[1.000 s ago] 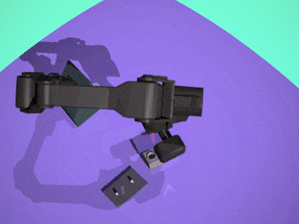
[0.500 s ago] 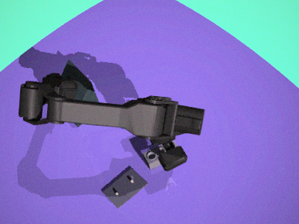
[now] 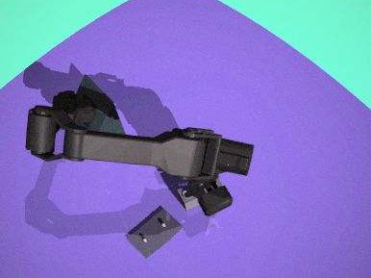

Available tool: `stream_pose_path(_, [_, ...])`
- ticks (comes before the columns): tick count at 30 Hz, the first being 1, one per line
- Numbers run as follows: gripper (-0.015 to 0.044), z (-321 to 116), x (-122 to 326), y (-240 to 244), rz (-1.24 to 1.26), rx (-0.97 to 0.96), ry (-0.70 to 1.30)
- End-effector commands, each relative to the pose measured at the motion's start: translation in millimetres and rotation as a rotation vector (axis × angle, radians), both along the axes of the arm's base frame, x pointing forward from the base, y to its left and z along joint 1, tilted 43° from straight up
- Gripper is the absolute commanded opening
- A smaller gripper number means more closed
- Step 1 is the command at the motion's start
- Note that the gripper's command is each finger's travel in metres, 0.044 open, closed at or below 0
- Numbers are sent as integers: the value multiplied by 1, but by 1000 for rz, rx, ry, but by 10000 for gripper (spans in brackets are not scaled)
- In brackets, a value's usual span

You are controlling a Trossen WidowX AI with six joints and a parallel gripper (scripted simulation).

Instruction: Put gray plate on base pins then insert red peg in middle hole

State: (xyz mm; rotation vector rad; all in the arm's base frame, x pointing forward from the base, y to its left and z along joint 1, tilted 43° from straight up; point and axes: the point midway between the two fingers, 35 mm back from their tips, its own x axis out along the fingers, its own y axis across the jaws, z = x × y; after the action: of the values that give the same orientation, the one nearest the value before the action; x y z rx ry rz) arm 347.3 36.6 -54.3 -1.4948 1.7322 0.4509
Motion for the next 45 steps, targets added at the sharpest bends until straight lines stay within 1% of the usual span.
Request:
stream_pose_path(1, [440,-7,-3,-7,3,-10,14])
stream_pose_path(23, [440,-30,-4,-29,3,-13,14])
stream_pose_path(35, [125,-30,-4,-29,3,-13,14])
stream_pose_path(45, [58,-30,-4,-29,3,-13,14])
